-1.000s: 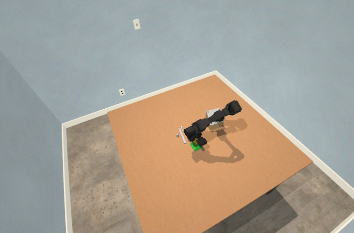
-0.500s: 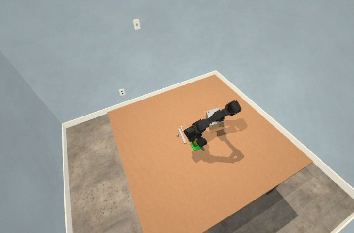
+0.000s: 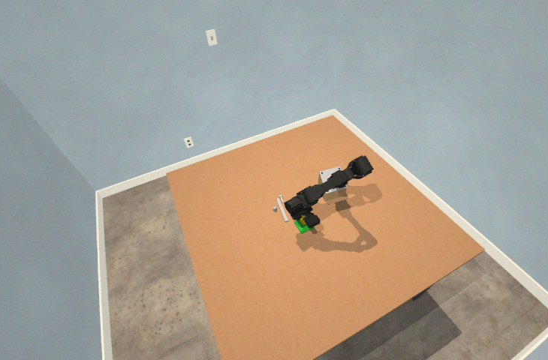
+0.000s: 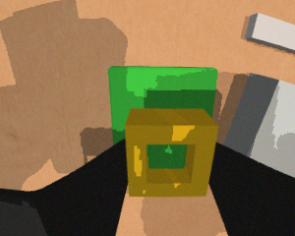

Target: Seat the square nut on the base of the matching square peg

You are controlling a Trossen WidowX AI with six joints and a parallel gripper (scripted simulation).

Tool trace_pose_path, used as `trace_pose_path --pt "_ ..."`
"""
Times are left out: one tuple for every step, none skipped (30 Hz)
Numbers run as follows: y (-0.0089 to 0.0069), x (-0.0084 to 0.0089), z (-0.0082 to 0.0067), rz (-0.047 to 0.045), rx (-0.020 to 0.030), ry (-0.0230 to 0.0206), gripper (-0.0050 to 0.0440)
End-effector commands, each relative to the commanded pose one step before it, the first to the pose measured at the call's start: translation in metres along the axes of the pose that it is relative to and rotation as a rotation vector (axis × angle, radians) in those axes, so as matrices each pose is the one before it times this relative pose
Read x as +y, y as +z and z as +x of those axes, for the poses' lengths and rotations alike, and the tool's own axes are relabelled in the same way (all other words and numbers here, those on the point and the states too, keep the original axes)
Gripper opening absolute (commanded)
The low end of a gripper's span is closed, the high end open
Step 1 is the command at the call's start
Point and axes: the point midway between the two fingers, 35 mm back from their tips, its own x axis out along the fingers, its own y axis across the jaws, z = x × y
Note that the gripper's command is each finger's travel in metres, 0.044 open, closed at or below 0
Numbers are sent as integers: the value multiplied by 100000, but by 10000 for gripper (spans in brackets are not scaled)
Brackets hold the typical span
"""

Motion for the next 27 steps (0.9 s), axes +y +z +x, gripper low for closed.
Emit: trace_pose_path --pt "42 -67 281 399 -85 -342 0" --pt "4 0 66 0 0 -2 0" --pt "4 0 66 0 0 -2 0" --pt "3 0 66 0 0 -2 0" --pt "3 1 66 0 0 -2 0" --pt "3 1 66 0 0 -1 0" --pt "3 1 66 0 0 -1 0" --pt "3 1 66 0 0 -1 0" --pt "2 1 66 0 0 -1 0" --pt "2 1 66 0 0 -1 0" --pt "2 1 66 0 0 -1 0" --pt "2 1 66 0 0 -1 0" --pt "0 0 0 0 0 0 0" --pt "0 0 0 0 0 0 0" --pt "2 1 66 0 0 -1 0" --pt "2 1 66 0 0 -1 0" --pt "1 1 66 0 0 0 0" --pt "1 2 66 0 0 0 0" --pt "1 2 66 0 0 0 0" --pt "1 2 66 0 0 0 0" --pt "1 2 66 0 0 0 0" --pt "0 2 66 0 0 0 0" --pt "0 2 66 0 0 0 0" --pt "0 2 66 0 0 0 0" --pt "0 3 66 0 0 1 0" --pt "0 3 66 0 0 1 0" --pt "-1 3 66 0 0 1 0"
